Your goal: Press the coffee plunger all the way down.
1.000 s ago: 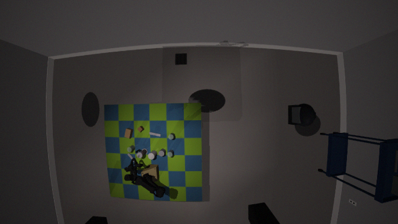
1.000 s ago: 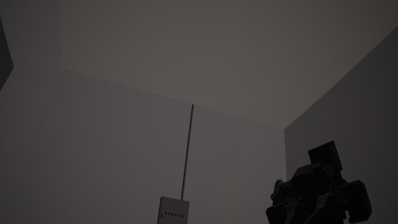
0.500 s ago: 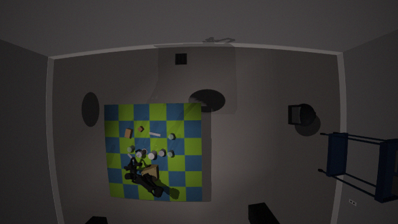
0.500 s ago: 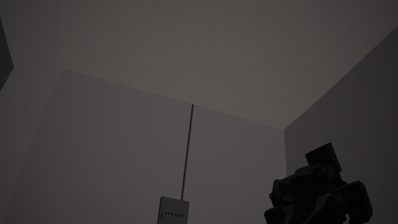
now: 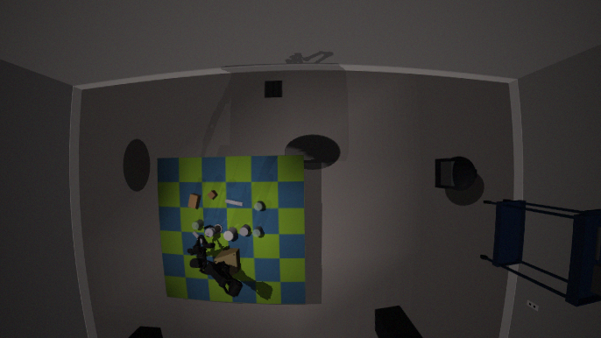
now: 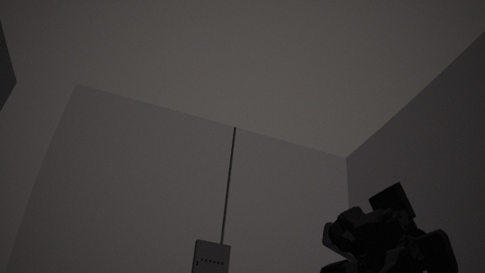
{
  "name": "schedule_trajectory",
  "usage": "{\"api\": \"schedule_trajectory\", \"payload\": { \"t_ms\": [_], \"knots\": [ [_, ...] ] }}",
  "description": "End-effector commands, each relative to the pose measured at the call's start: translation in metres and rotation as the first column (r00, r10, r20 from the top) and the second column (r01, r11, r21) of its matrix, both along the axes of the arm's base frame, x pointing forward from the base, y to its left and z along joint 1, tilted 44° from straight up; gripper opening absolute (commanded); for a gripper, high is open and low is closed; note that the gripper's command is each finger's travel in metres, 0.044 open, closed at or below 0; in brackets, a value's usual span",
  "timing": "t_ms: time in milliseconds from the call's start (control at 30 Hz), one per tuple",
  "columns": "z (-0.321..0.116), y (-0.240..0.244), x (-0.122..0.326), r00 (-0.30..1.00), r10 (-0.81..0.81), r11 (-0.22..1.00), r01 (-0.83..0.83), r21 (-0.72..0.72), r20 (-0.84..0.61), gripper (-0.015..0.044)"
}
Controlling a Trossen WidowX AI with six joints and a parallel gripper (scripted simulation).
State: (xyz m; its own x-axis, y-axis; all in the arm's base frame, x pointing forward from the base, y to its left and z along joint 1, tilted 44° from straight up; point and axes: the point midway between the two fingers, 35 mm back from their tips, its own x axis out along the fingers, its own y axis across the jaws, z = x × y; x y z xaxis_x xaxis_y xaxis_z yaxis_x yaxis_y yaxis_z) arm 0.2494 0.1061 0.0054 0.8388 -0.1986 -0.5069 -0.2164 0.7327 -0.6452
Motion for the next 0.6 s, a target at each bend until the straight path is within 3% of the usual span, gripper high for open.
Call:
{"api": "schedule_trajectory", "payload": {
  "t_ms": [0,567],
  "knots": [
    [-0.017,-0.014,-0.007,0.999,-0.007,1.0,0.005,-0.03,-0.046,0.0118],
    [-0.04,-0.032,-0.003,0.999,-0.005,1.0,0.003,-0.031,-0.044,0.0118]
  ]
}}
